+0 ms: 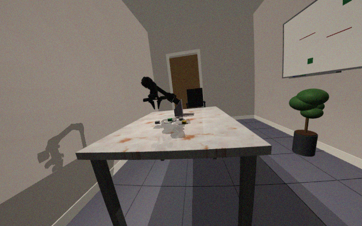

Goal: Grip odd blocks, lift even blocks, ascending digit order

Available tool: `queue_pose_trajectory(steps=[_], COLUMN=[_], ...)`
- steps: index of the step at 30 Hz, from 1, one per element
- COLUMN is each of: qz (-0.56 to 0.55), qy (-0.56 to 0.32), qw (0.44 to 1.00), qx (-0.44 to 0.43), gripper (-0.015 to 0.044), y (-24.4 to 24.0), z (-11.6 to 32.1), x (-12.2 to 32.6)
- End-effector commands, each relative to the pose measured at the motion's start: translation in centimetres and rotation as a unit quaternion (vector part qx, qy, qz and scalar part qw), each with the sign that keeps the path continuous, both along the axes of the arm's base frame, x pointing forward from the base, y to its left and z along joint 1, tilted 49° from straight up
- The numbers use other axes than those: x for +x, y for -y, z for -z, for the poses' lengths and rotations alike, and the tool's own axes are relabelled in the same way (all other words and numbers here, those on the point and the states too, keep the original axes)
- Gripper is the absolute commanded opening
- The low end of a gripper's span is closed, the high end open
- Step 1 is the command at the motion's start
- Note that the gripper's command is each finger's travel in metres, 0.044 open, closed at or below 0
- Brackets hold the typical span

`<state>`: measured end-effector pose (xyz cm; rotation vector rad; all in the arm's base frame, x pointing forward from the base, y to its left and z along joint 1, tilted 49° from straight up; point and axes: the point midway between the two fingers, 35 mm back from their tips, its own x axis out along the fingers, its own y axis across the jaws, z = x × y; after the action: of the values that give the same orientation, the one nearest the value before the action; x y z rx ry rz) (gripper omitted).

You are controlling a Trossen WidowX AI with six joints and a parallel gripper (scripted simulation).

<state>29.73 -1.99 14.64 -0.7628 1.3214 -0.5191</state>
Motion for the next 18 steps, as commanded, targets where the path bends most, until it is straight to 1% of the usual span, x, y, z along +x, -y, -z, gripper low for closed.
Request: queue_pose_trajectory(steps=[1, 4, 7, 8, 18], qz=[0.003, 0.003, 0.003, 0.003, 0.003], qy=[-0.004, -0.003, -0.003, -0.003, -0.003], qw=[1.0, 1.0, 1.0, 1.0, 1.0], qx=[-0.004, -0.008, -0.008, -0.008, -0.008], gripper=[0.0225, 0.0304, 0.0383, 0.04, 0.04], y=[2.9, 5.9, 6.1, 6.1, 6.9], z=[2.0, 4.3, 4.5, 4.5, 5.2], x=[0.6, 1.0, 1.1, 1.1, 1.3])
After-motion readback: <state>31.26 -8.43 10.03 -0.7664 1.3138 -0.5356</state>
